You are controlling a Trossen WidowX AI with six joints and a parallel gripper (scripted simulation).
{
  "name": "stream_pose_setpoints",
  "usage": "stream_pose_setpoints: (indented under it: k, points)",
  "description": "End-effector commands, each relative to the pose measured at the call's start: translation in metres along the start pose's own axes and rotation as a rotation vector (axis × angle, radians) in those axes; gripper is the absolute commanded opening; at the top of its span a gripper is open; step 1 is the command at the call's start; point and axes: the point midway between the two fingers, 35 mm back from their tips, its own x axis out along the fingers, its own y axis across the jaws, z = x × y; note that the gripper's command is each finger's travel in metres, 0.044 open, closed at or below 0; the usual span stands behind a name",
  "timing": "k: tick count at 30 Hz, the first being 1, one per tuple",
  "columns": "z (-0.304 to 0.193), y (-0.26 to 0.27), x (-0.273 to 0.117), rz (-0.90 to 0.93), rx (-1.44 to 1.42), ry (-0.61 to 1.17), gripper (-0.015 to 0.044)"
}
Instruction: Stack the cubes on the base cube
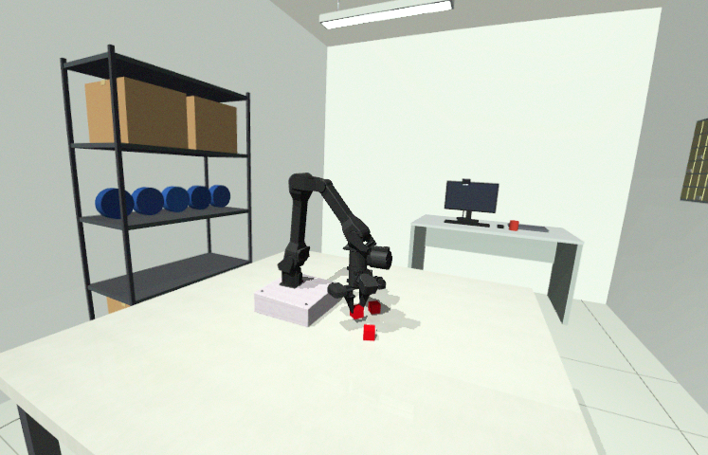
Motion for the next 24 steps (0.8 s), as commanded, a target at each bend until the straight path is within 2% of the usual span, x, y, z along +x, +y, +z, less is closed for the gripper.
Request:
stream_pose_setpoints:
  k: [1,24]
  points:
    - [0.002,0.001,-0.008,0.000,0.003,-0.006,0.0105]
    - [0.001,0.002,-0.045,-0.004,-0.009,0.010,0.0105]
